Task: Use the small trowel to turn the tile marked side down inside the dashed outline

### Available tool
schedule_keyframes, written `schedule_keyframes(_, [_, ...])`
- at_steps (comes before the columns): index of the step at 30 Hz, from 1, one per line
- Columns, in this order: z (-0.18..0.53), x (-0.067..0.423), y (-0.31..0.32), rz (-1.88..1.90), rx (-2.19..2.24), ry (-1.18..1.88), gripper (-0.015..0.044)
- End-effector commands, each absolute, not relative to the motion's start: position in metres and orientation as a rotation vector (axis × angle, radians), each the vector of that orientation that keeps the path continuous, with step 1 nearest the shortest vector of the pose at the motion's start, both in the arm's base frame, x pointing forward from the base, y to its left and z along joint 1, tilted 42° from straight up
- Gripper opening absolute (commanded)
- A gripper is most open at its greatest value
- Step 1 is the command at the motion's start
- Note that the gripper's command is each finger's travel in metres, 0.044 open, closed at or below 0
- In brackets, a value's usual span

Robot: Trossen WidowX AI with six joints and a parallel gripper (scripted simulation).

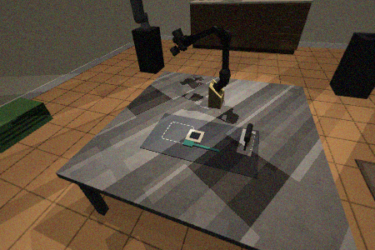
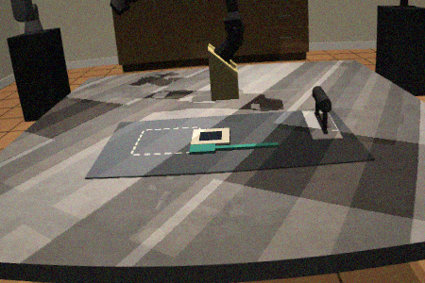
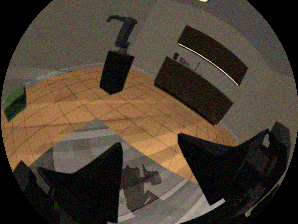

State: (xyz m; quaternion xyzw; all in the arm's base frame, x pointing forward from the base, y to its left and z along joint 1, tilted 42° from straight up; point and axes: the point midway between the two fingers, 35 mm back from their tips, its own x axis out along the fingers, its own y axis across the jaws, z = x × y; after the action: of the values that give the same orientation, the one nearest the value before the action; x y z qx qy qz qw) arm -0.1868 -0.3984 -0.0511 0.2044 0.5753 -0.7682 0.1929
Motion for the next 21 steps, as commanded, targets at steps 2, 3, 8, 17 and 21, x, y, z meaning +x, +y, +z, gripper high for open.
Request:
schedule_keyframes(2, [-0.047,-0.138,-0.421,-2.044,0.545,1.530,0.0270])
schedule_keyframes(3, [-0.045,-0.127,-0.424,-2.031,0.536,1.512,0.0270])
schedule_keyframes(8, [-0.037,-0.066,-0.439,-1.912,0.507,1.427,0.0270])
schedule_keyframes(17, [-0.022,0.049,-0.439,-1.656,0.486,1.308,0.0270])
schedule_keyframes(21, [-0.016,0.087,-0.431,-1.574,0.485,1.275,0.0270])
